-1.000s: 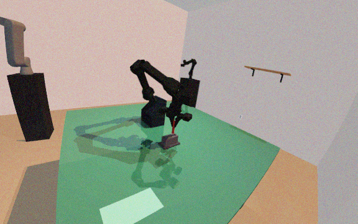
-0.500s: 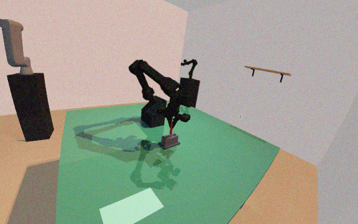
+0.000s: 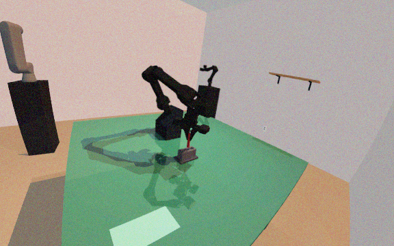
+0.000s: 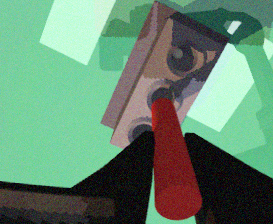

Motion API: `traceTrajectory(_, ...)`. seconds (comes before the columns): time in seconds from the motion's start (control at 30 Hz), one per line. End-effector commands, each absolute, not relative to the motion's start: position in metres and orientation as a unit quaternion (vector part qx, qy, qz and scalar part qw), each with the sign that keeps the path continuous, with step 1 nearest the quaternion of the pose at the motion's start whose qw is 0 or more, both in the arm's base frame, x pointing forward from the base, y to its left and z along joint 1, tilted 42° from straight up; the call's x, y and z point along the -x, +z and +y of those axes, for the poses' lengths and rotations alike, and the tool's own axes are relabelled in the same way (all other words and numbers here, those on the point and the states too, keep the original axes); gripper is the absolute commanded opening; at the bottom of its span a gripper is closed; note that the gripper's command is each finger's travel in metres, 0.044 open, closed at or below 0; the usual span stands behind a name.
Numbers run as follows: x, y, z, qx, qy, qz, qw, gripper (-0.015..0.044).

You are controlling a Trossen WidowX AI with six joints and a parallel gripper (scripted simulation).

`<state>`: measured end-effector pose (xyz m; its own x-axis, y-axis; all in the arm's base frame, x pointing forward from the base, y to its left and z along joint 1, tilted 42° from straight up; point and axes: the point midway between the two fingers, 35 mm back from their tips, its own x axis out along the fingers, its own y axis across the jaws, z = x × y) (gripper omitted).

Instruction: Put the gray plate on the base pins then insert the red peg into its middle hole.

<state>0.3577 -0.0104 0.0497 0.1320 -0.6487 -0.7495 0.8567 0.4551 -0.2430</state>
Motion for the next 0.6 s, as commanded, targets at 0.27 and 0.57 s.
traceTrajectory(0.27, -0.358, 0.049, -0.011, -0.123, -0.507, 0.420, 0.742, 0.0000)
traceTrajectory(0.57, -0.359, 0.039, -0.020, -0.122, -0.507, 0.420, 0.742, 0.0000)
